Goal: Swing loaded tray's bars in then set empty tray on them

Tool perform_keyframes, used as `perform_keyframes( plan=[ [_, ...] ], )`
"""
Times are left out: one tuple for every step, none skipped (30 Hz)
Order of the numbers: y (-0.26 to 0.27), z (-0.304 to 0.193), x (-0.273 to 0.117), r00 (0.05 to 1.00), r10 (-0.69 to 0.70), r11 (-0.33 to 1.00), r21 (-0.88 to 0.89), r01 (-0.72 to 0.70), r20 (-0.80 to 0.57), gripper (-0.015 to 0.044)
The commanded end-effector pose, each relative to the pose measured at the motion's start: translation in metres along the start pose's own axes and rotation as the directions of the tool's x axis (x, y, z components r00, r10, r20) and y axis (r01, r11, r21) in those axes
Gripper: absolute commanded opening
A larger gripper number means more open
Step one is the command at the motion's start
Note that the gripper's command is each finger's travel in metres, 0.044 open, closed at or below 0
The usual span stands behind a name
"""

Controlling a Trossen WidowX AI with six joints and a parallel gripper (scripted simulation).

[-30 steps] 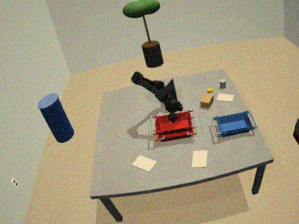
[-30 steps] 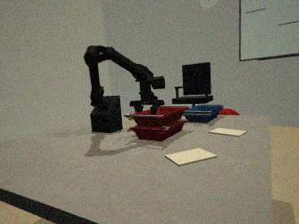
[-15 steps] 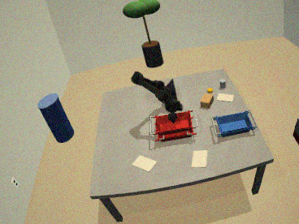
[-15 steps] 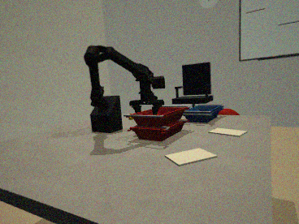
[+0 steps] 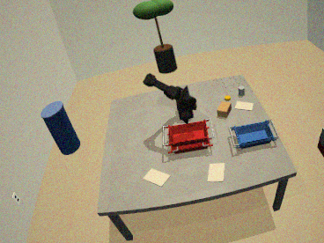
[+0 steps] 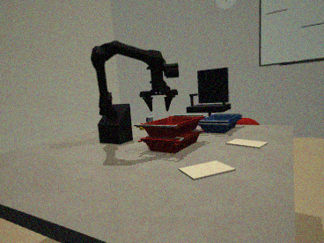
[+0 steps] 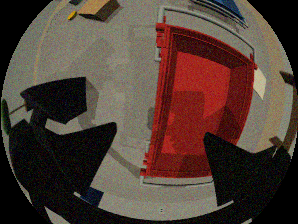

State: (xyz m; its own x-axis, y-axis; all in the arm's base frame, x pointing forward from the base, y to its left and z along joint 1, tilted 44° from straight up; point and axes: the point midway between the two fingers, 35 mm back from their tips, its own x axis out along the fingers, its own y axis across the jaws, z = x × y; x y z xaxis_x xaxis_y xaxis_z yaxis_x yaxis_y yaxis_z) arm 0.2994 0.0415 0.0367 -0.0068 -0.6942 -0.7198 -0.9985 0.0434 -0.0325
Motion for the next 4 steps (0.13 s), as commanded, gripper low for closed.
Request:
perform_keyframes(
  plan=[
    [0.0015,-0.0025,-0.0209,1.0,-0.004,1.0,0.01,0.004,0.006,0.044],
    [0.0015,-0.0025,-0.0209,1.0,-0.004,1.0,0.01,0.004,0.006,0.044],
    [0.0015,-0.0025,-0.0209,1.0,-0.004,1.0,0.01,0.004,0.006,0.044],
    [0.0031,-0.0008,-0.0149,1.0,-0.006,1.0,0.003,0.006,0.003,0.044]
  ],
)
